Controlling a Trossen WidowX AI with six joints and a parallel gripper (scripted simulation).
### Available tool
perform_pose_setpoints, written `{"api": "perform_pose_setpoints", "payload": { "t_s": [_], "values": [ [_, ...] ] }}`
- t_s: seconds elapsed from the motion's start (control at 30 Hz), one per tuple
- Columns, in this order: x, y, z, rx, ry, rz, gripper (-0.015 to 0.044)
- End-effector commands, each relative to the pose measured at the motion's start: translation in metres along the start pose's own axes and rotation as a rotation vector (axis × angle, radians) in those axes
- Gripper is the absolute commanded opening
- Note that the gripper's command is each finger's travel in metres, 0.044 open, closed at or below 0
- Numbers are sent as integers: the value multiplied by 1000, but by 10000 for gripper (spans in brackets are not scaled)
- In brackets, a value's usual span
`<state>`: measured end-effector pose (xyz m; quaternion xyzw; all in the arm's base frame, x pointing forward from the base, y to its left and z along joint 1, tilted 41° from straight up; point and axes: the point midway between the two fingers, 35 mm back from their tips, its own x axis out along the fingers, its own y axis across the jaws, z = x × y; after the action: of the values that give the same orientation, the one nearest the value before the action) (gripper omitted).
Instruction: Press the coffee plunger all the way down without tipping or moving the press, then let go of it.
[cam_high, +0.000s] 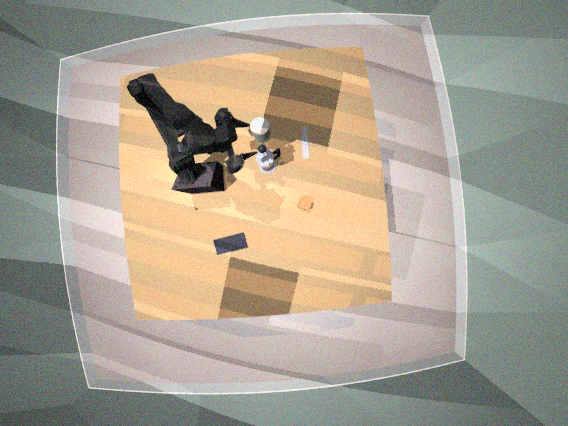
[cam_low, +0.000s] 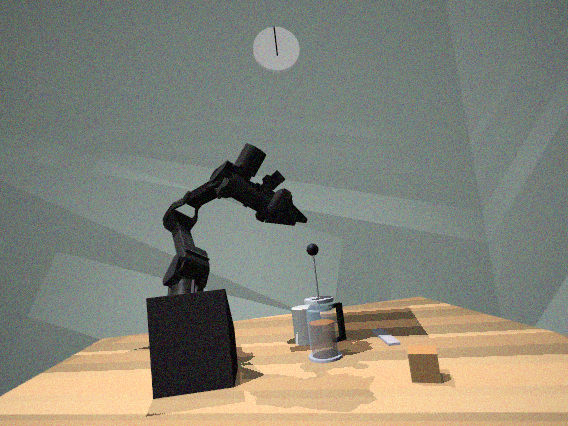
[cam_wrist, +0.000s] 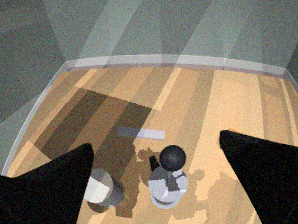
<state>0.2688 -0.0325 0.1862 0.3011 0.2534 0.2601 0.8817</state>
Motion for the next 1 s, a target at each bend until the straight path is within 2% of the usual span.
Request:
{"api": "perform_pose_setpoints", "payload": {
  "t_s": [0.0, 0.33, 0.97],
  "values": [
    [-17, -17, 2, -22, -60, -22, 440],
    [18, -17, -47, -24, -60, -19, 440],
    [41, -20, -47, -25, -54, -24, 440]
  ]
}}
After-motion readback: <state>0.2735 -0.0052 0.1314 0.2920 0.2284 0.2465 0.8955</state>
